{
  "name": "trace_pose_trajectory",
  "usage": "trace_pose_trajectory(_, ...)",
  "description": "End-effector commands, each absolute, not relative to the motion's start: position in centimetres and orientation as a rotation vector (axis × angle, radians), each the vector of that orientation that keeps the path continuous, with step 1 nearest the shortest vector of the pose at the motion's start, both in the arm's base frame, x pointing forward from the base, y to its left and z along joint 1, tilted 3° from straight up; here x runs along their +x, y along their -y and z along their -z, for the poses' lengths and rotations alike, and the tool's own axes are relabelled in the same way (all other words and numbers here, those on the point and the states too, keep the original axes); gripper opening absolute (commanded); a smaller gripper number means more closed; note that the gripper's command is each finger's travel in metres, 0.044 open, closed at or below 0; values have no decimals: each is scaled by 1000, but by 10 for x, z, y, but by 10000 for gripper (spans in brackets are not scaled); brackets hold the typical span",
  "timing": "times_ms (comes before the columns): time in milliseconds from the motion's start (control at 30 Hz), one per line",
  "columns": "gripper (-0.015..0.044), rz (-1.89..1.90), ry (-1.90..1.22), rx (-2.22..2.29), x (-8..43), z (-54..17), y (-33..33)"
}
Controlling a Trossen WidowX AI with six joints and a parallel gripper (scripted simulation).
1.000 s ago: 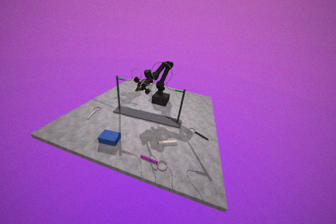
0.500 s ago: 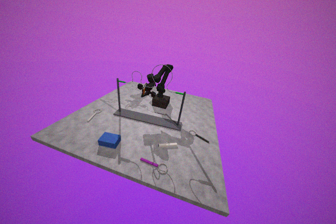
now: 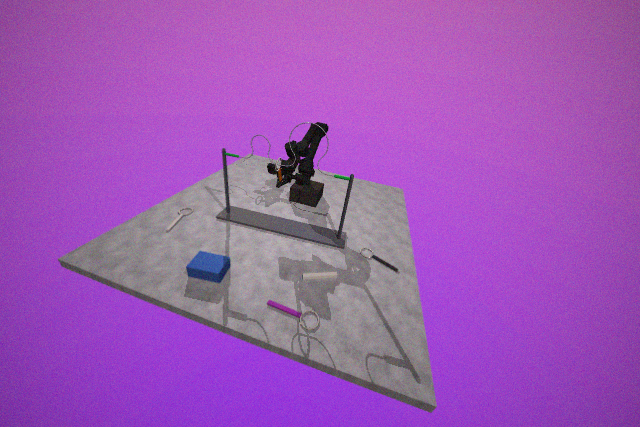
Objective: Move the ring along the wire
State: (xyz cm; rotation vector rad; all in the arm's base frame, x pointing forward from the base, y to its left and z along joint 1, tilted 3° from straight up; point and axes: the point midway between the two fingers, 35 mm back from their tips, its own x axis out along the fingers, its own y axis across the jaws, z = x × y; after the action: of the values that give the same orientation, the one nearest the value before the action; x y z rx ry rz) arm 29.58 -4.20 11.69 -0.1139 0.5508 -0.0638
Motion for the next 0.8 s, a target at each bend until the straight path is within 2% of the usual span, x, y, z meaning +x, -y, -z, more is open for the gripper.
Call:
trace_pose_trajectory(0, -150, 60, -555, -77, 295, -116, 34)
trace_pose_trajectory(767, -150, 36, -562, 21, 292, -117, -1)
